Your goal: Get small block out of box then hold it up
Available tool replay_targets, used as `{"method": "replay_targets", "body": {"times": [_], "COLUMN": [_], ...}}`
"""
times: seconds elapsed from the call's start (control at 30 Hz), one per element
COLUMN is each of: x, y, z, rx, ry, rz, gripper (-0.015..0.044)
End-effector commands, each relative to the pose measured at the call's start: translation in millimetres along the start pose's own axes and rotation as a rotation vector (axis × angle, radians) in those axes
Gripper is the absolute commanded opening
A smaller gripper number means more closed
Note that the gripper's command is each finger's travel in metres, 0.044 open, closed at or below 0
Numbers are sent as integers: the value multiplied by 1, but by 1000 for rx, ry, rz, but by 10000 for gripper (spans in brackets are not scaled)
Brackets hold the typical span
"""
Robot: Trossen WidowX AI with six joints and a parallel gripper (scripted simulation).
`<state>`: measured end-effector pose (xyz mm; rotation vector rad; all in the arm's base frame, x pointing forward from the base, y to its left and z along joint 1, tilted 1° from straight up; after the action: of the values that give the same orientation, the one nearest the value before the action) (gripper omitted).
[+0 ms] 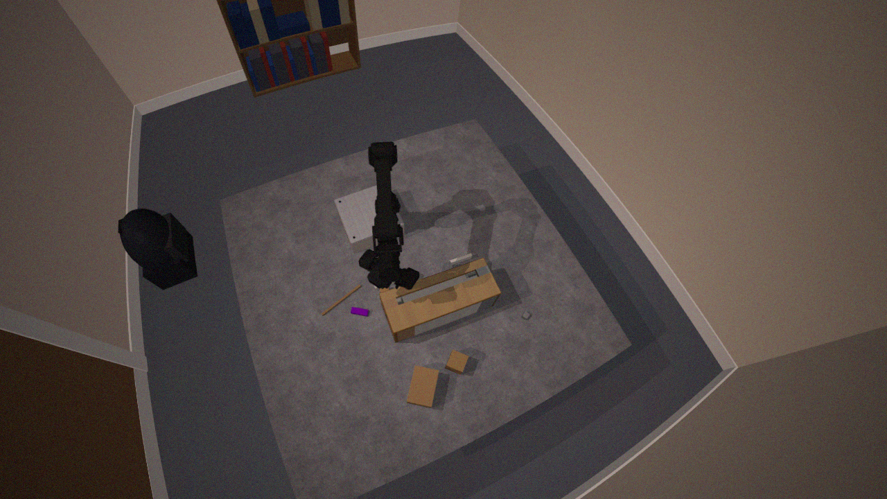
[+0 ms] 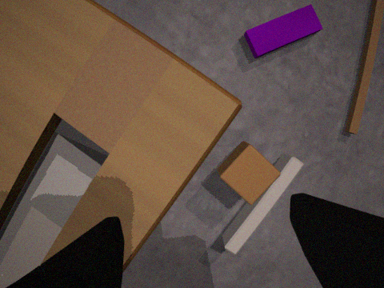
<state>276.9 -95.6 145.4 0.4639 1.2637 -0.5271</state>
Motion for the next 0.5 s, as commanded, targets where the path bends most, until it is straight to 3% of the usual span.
{"method": "replay_targets", "body": {"times": [0.0,0.47], "x": [-7,-10], "y": [-17,-30], "z": [-9,-13], "rx": [935,1785], "ry": [-2,83], "rz": [131,227], "gripper": [285,285]}}
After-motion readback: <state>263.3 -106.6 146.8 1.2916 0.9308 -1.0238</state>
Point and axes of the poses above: the point midway between the two fingers, 35 mm back from their tips, its own x axis out along the fingers, its own y axis across the jaws, z = x × y, the point moved 3 cm from there along -x, back along the fingers, and after that the axes turned 14 degrees about -x, right-handed, at the moved point
